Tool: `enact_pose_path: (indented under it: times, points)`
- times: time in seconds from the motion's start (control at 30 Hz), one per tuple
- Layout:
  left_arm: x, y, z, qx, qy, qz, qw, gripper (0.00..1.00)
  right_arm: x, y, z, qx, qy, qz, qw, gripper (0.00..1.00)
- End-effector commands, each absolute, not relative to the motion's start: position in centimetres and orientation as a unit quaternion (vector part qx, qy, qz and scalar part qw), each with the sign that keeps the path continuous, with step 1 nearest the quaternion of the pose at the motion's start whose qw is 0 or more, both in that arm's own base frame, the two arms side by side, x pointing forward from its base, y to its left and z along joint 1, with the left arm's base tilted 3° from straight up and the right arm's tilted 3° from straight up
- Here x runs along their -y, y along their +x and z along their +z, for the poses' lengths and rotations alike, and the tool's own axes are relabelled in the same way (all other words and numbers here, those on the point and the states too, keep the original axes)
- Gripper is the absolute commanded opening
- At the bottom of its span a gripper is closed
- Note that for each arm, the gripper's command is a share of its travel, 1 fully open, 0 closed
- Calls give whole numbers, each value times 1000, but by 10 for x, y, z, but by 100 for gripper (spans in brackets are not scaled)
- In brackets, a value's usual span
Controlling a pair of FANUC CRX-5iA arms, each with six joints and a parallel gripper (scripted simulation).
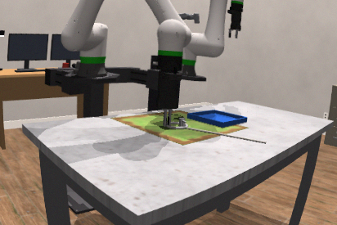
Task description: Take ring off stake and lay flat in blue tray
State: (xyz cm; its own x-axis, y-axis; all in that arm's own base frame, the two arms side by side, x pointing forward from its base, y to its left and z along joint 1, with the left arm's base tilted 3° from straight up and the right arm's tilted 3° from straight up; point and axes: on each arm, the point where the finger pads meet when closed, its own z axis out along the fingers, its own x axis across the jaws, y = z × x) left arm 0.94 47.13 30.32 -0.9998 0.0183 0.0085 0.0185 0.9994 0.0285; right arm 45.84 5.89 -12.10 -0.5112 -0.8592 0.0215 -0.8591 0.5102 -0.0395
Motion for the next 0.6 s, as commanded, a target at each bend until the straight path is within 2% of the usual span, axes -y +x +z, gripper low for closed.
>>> enact_pose_path:
  times: [0.0,0.57]
  points:
    - [-471,10,304,1000,-9,-15,4,100,-62,461,-120,-869,-495,-22,1,0]
    - [-471,10,304,1000,-9,-15,4,100,-66,455,-118,-869,-495,-23,1,0]
